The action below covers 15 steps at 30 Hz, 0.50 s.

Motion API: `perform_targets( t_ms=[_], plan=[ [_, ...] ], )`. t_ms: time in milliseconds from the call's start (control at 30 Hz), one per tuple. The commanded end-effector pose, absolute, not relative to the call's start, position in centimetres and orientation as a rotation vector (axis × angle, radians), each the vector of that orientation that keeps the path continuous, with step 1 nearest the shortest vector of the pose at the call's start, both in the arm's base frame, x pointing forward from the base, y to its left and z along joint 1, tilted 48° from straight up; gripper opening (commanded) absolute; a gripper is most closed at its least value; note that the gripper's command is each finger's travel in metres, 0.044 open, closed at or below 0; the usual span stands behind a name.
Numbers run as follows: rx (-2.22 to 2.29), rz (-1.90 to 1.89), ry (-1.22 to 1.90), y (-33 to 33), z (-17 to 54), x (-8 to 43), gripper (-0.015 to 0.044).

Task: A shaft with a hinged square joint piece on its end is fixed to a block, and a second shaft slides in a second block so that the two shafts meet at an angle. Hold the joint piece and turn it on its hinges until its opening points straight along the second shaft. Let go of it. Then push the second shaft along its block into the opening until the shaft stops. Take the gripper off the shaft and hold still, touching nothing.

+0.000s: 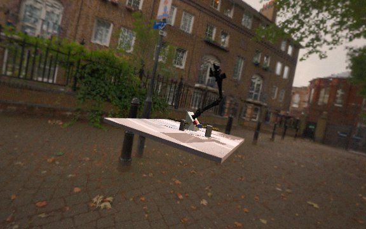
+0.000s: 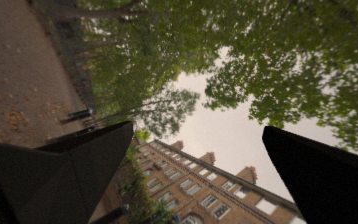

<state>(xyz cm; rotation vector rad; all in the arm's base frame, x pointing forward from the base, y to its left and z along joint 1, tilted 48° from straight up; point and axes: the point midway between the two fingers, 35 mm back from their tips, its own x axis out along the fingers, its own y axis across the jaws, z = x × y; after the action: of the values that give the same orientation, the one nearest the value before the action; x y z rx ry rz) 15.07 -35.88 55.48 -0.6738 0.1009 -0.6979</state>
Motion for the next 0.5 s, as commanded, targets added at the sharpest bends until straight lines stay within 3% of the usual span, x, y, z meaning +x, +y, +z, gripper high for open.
perform_targets(
  t_ms=[0,467],
  plan=[
    [-0.569,-0.638,0.137,-36.9,52.3,17.2,0.044],
    [-0.277,-0.388,0.303,-35.6,41.4,25.2,0.044]
  ],
)
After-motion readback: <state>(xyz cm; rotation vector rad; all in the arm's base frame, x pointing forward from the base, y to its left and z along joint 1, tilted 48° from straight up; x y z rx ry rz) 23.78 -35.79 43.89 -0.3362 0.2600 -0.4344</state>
